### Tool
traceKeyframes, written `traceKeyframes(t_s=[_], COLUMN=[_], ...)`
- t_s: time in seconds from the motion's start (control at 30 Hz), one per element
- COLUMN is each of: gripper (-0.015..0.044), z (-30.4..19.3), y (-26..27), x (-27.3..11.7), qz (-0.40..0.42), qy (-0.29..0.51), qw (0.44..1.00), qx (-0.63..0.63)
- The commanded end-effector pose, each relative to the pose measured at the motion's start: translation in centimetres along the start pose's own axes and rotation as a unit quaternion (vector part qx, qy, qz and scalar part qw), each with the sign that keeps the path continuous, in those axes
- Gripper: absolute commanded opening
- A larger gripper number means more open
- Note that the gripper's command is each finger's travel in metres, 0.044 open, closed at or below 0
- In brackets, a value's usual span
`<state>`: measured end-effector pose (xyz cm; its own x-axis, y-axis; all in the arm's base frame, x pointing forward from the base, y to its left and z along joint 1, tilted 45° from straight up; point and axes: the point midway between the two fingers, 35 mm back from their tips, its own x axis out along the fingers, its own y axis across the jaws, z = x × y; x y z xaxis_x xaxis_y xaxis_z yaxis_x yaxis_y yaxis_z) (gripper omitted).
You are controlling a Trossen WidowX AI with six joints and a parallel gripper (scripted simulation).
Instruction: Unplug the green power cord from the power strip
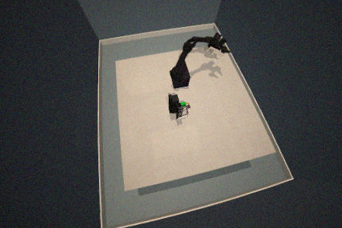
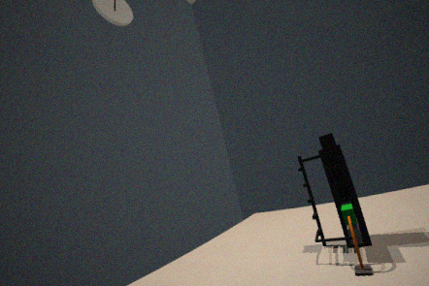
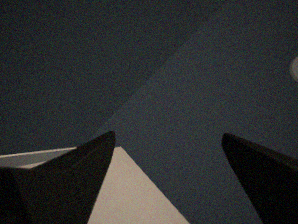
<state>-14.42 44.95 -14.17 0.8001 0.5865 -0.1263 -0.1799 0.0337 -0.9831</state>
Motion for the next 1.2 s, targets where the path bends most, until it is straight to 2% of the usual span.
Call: traceKeyframes(t_s=[0.0, 0.27, 0.5, 0.73, 0.93, 1.17], gripper=[0.0374, 0.0164, 0.016, 0.016, 0.016, 0.016], z=[-0.1, -5.0, -12.1, -20.6, -28.8, -38.6], y=[0.0, -4.6, -9.5, -14.2, -18.1, -22.0], x=[0.2, 9.3, 16.1, 20.0, 21.0, 19.2], qz=[0.003, 0.072, 0.147, 0.237, 0.325, 0.437], qy=[0.003, 0.127, 0.236, 0.328, 0.395, 0.448], qw=[1.0, 0.984, 0.946, 0.894, 0.838, 0.756], qx=[-0.004, -0.105, -0.167, -0.195, -0.192, -0.19])
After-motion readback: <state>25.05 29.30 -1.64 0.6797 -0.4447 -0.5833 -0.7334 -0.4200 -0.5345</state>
